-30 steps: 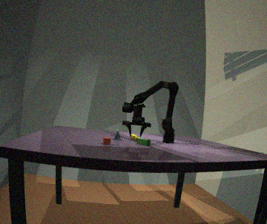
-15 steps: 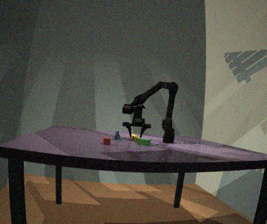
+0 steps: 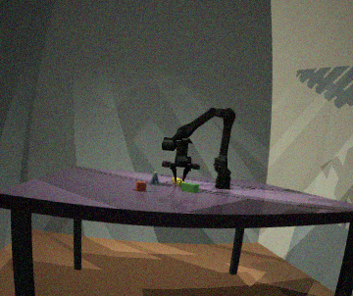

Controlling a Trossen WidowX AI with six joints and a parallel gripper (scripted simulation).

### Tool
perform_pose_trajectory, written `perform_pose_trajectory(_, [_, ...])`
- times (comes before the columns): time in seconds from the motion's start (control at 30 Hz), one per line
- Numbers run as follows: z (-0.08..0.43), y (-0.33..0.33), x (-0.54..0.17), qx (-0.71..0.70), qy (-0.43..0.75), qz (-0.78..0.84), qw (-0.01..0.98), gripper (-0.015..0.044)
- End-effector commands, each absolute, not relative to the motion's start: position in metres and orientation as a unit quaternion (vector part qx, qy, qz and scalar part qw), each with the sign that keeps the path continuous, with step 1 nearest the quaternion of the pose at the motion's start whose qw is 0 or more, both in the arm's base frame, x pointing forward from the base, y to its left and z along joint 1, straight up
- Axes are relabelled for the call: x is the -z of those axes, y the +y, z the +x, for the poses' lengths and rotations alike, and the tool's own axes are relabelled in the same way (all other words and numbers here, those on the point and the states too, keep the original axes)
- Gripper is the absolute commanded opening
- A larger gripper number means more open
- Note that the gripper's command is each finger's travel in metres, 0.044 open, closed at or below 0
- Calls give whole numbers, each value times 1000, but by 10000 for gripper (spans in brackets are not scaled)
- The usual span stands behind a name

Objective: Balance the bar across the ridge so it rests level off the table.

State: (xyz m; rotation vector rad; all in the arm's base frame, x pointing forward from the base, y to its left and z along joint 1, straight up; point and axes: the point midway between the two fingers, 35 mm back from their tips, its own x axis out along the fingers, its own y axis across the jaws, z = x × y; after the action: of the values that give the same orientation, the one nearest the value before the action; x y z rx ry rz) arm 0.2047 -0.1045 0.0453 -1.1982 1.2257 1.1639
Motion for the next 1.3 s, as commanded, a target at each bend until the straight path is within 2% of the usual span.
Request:
perform_pose_trajectory(0.0, [205, -105, -45, -483, 509, -498, 510, 104])
perform_pose_trajectory(0.13, [206, -105, -51, -483, 509, -498, 510, 0])
perform_pose_trajectory(1.27, [206, -104, -139, -484, 506, -498, 511, 0])
